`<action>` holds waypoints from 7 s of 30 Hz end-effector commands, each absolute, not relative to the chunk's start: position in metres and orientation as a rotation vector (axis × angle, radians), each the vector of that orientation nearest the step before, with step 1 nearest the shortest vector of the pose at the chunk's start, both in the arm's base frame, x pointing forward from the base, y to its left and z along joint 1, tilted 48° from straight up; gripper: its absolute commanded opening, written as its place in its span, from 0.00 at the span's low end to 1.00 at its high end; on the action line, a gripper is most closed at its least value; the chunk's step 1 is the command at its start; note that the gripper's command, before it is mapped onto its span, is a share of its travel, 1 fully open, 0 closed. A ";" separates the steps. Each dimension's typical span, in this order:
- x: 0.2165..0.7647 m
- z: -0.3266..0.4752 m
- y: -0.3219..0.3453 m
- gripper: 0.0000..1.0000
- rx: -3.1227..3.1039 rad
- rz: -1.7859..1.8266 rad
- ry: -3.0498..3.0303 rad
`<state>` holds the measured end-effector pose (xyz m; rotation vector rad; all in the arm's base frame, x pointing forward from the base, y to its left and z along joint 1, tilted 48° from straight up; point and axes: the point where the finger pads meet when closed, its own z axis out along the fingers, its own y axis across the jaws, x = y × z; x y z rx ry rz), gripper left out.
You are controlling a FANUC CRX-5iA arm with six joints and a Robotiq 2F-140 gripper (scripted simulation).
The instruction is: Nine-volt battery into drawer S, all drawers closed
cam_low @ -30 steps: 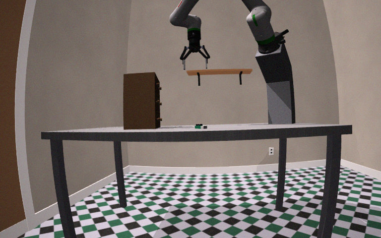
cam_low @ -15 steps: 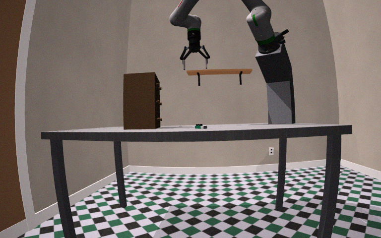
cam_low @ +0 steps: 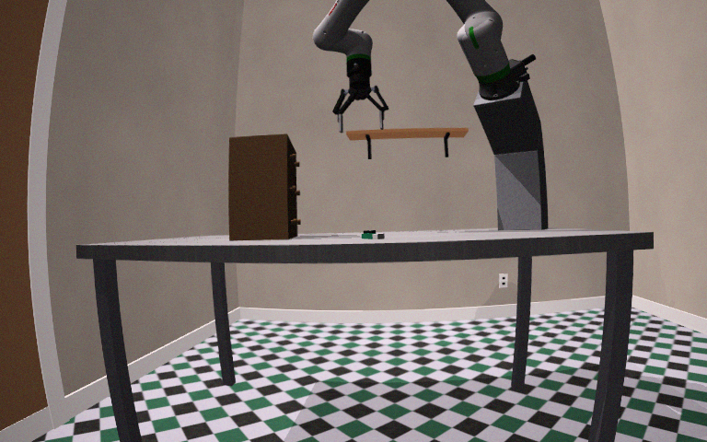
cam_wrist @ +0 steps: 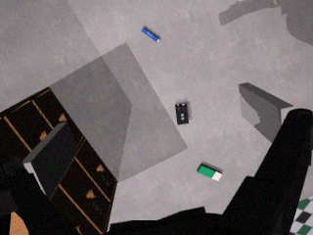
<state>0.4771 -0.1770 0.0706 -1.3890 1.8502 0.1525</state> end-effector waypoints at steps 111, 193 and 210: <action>0.641 0.034 -0.082 1.00 0.162 0.671 1.936; 0.772 -0.044 -0.005 1.00 0.343 0.524 1.275; 0.774 -0.046 -0.003 1.00 0.343 0.524 1.275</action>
